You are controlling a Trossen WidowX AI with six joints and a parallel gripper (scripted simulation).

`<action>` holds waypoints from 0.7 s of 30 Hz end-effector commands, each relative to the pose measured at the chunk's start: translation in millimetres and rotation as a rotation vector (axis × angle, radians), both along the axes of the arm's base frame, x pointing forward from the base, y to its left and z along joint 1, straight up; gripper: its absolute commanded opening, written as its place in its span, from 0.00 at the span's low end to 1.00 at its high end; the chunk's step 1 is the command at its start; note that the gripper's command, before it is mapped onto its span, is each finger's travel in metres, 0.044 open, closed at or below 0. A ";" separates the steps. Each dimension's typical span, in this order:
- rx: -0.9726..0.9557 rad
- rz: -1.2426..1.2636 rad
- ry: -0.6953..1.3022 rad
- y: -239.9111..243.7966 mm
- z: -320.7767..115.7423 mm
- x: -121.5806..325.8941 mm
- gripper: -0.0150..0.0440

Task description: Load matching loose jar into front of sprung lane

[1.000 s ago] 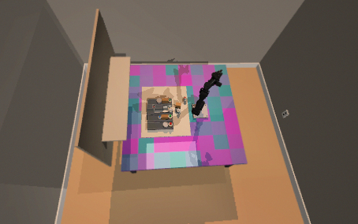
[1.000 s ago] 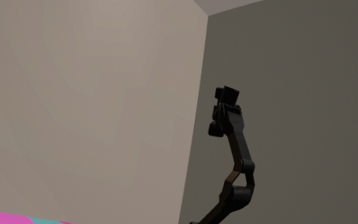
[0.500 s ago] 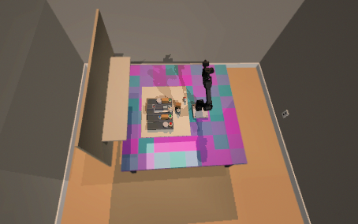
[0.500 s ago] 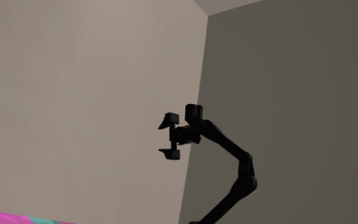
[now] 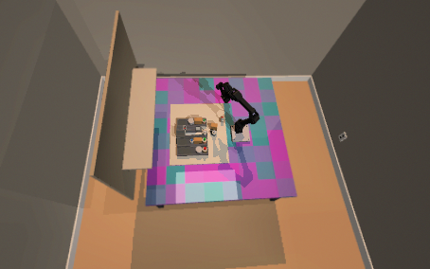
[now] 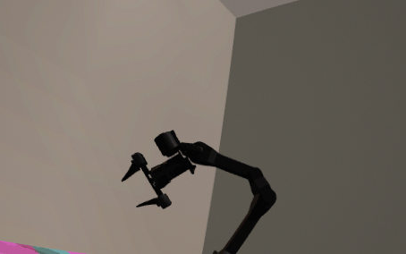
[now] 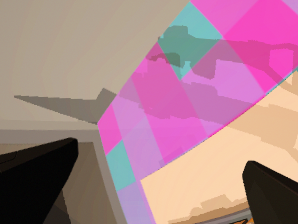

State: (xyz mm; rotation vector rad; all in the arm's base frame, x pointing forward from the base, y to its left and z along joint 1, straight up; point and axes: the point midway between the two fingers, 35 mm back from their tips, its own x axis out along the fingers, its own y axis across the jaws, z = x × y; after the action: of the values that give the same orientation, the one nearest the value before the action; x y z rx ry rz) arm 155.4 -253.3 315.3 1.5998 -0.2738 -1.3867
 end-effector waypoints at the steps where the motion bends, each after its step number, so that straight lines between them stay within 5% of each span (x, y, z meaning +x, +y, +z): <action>1: 0.131 0.153 0.055 29.7 -36.5 40.6 1.00; 10: 0.417 0.526 0.312 142.8 -122.2 103.3 1.00; 17: 0.573 0.772 0.623 240.6 -177.9 100.0 1.00; 21: 0.583 0.792 0.656 247.0 -182.6 93.8 1.00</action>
State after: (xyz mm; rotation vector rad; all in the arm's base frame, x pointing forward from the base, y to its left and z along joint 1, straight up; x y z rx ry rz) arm 253.6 -10.9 134.7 1.3468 1.0999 -1.2857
